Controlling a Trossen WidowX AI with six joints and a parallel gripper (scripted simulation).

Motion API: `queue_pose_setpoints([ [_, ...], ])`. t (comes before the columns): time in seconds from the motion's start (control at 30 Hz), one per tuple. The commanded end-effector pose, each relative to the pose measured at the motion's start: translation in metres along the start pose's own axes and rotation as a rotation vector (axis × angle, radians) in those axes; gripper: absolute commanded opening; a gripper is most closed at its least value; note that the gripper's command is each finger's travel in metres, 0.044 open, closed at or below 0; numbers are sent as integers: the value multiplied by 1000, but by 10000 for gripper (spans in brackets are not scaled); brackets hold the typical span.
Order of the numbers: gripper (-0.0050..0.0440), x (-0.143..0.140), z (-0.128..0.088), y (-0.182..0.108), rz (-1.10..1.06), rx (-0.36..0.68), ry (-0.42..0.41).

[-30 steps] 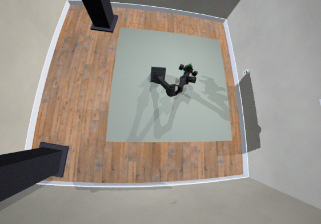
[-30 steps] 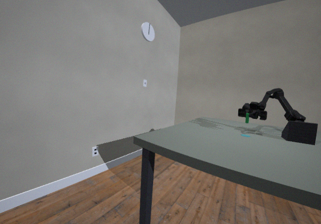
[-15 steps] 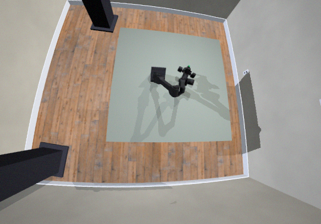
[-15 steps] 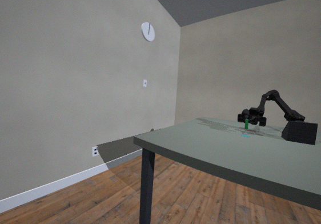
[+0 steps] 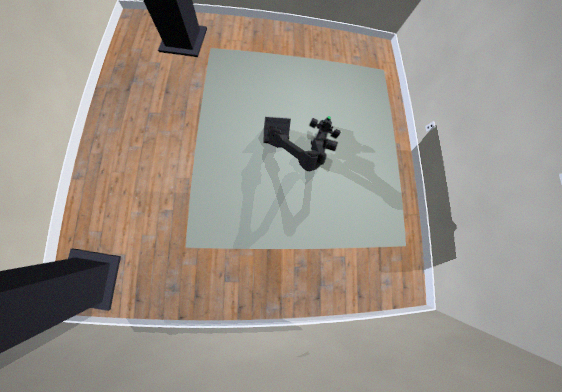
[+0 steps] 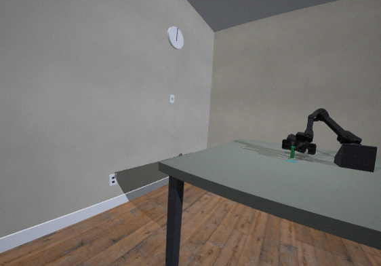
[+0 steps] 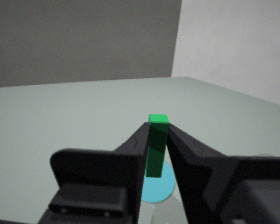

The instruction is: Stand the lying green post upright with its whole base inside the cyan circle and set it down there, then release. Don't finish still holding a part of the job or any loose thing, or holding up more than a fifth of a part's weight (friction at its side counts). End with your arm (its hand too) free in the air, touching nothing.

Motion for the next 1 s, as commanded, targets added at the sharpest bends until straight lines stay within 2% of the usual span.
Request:
queue_pose_setpoints([
  [0.0, 22, 0, 3, -6, 1, 0, 3],
  [0.27, 22, -1, 9, -16, 2, 2, 1],
  [0.7, 22, -1, 9, -16, 2, 2, 1],
  [0.9, 167, -1, 9, -16, 2, 2, 1],
  [0.97, 167, -1, 9, -16, 2, 2, 1],
])
Point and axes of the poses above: the point midway between the two fingers, 35 mm back from their tips, its own z axis out along the fingers, its own x axis across the jaws, y = z × x, the point moved 8 cm from there along -z, back along the fingers, and after that the axes turned 9 degrees about z, right-handed, at the moved point
